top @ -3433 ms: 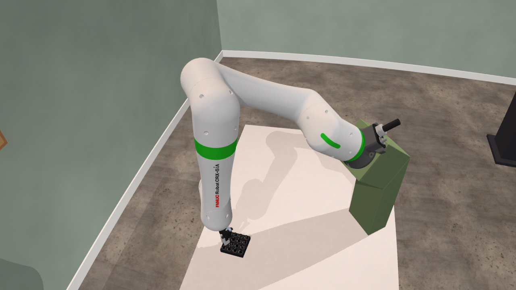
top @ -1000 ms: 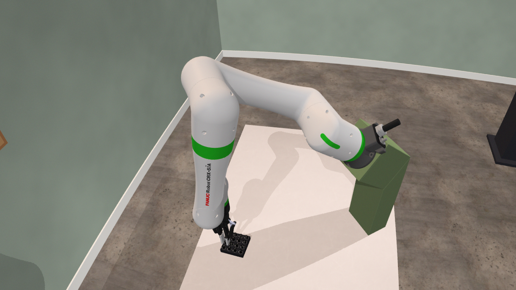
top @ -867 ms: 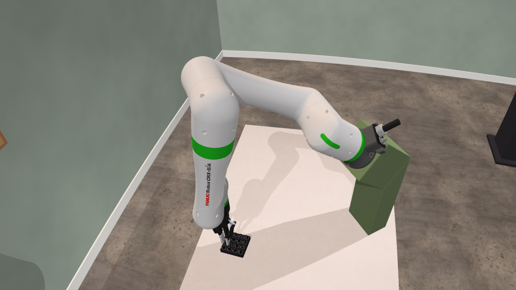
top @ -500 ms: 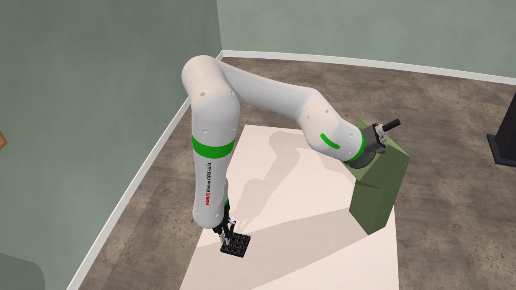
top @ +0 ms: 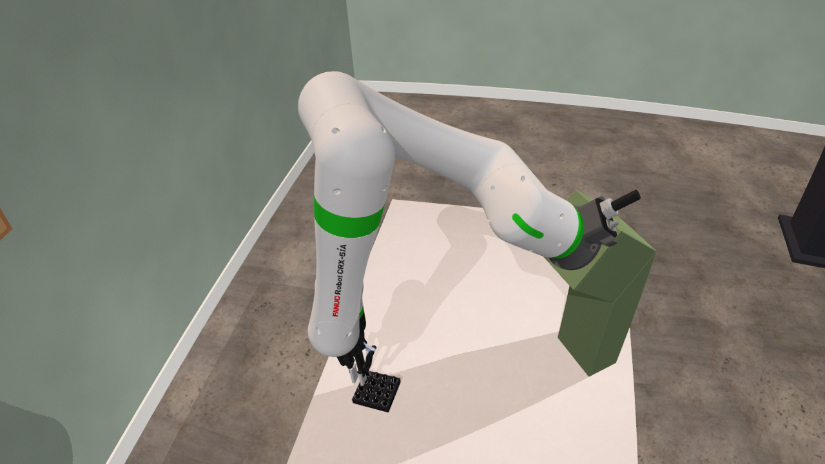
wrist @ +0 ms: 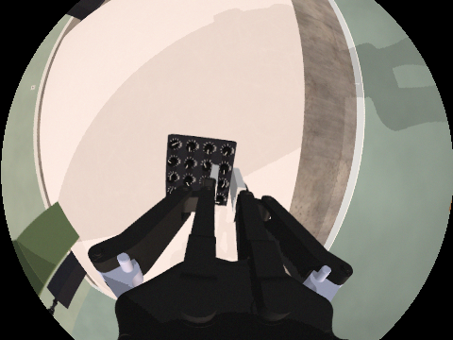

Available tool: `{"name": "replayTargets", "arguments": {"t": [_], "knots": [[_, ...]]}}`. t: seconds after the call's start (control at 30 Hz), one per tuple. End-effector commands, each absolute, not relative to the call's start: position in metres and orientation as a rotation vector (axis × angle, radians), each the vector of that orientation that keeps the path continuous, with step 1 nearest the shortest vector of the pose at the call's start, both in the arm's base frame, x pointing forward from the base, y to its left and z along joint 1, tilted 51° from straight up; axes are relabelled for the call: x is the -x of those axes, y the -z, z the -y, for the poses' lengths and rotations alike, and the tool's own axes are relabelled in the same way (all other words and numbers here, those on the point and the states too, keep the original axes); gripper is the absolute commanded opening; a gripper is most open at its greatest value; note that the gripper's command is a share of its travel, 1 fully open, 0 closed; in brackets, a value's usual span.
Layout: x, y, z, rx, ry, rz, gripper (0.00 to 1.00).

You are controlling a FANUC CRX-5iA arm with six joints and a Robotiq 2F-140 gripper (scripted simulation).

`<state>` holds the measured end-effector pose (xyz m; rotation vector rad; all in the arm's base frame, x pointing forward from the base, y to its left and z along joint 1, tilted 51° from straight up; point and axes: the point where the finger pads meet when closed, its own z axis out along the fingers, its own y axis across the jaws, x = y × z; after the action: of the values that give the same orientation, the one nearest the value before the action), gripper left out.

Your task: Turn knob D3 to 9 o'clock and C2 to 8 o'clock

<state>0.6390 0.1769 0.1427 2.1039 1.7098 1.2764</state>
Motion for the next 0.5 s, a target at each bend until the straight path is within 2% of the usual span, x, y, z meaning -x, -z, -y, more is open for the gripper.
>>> {"name": "replayTargets", "arguments": {"t": [0.0,0.4,0.43,0.47], "knots": [[-0.6382,-0.1437,-0.1764,-2.104,-1.276,-1.709,0.12],[-0.6378,-0.1441,-0.1762,-2.104,-1.276,-1.709,0.12],[-0.6378,-0.1441,-0.1762,-2.104,-1.276,-1.709,1.00],[-0.6376,-0.1443,-0.1761,-2.104,-1.276,-1.709,1.00]]}}
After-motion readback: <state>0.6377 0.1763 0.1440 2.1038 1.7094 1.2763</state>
